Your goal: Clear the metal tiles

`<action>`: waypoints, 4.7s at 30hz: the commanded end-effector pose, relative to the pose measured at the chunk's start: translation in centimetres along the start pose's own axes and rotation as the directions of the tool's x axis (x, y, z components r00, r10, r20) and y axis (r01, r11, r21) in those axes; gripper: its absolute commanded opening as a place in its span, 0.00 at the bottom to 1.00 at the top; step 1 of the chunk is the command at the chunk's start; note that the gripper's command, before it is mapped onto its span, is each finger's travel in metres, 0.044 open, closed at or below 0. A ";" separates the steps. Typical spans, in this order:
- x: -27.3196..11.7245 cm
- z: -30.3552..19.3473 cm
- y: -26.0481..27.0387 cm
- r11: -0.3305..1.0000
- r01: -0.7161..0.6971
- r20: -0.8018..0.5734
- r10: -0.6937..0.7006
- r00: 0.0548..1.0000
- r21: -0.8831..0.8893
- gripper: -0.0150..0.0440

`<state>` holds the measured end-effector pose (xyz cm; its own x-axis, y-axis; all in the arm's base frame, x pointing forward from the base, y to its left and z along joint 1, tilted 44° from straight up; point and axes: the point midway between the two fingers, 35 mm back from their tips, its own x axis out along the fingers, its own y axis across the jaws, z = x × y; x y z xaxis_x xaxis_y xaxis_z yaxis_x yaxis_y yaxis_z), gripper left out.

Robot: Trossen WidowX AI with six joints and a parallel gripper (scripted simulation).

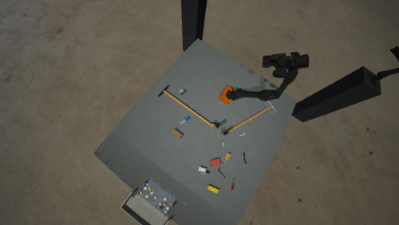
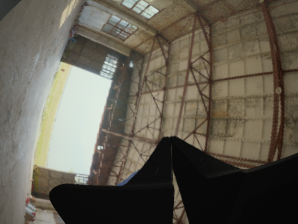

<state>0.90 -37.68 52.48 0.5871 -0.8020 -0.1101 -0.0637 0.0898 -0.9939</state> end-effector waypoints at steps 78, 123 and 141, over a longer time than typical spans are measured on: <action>17.0 10.2 4.3 0.801 -0.237 0.352 0.035 0.936 0.549 0.25; 24.3 20.9 8.0 0.537 -0.479 0.535 0.059 0.843 0.695 0.25; 26.4 26.1 9.7 0.409 -0.573 0.602 0.069 0.795 0.710 0.25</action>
<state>36.17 -42.69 40.29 0.9473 -0.2810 -0.1539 0.2106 0.9080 -0.3622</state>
